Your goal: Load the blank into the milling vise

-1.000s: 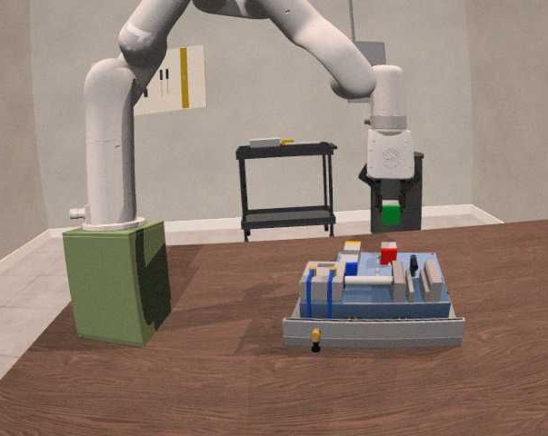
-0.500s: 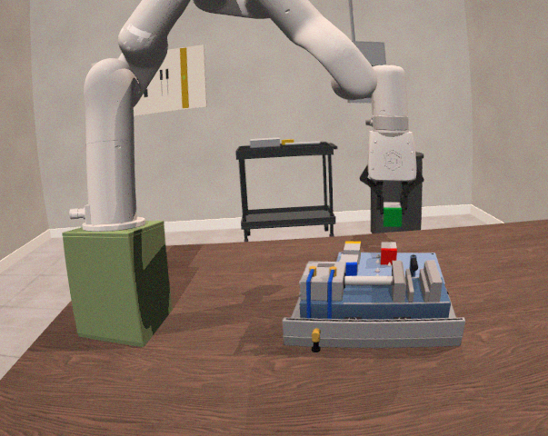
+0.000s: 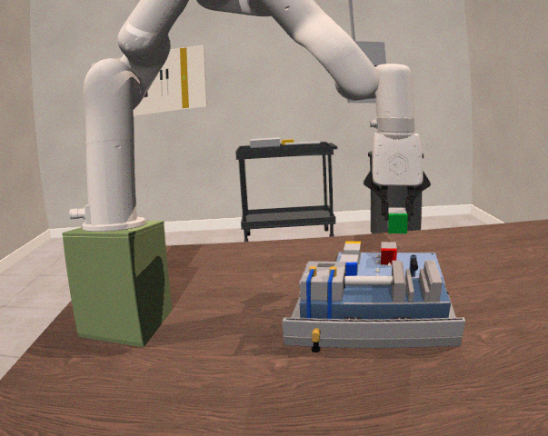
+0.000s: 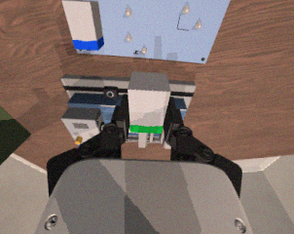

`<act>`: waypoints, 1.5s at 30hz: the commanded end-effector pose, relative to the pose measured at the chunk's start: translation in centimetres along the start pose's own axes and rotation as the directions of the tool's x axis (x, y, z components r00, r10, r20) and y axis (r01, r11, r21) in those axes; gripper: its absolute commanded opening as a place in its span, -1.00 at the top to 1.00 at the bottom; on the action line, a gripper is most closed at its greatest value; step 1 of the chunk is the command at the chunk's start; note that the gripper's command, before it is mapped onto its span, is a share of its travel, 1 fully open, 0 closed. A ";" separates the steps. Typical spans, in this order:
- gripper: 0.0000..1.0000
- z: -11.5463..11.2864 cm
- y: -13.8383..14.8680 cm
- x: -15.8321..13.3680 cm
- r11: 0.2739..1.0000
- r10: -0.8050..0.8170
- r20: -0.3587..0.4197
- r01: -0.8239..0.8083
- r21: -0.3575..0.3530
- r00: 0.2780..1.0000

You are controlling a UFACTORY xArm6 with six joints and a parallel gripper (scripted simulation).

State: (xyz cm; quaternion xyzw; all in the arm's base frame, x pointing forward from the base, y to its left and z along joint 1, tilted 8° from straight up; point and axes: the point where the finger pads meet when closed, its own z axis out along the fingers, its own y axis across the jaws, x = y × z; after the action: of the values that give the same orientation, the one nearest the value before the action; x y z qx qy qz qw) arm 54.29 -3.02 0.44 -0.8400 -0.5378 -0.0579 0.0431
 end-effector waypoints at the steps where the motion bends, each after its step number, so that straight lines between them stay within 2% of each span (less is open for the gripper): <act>1: 1.00 -0.1 0.6 -1.9 1.000 0.002 -0.001 -0.002 -0.004 1.000; 6: 1.00 0.0 1.1 -4.4 1.000 0.001 -0.001 -0.001 -0.004 1.000; 13: 1.00 0.0 1.1 -4.4 1.000 0.001 -0.001 -0.001 -0.004 1.000; 23: 1.00 0.2 2.3 -10.2 1.000 0.001 -0.001 -0.001 -0.004 1.000; 30: 1.00 0.2 2.3 -10.2 1.000 0.001 -0.001 -0.001 -0.004 1.000; 40: 1.00 0.4 3.5 -16.0 1.000 0.001 0.000 -0.001 -0.004 1.000; 45: 1.00 0.4 3.5 -16.0 1.000 0.001 0.000 -0.001 -0.004 1.000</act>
State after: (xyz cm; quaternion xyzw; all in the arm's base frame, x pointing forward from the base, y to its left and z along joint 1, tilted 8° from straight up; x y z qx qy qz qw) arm 50.66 -18.56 -2.49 -0.8412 -0.5360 -0.0574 0.0433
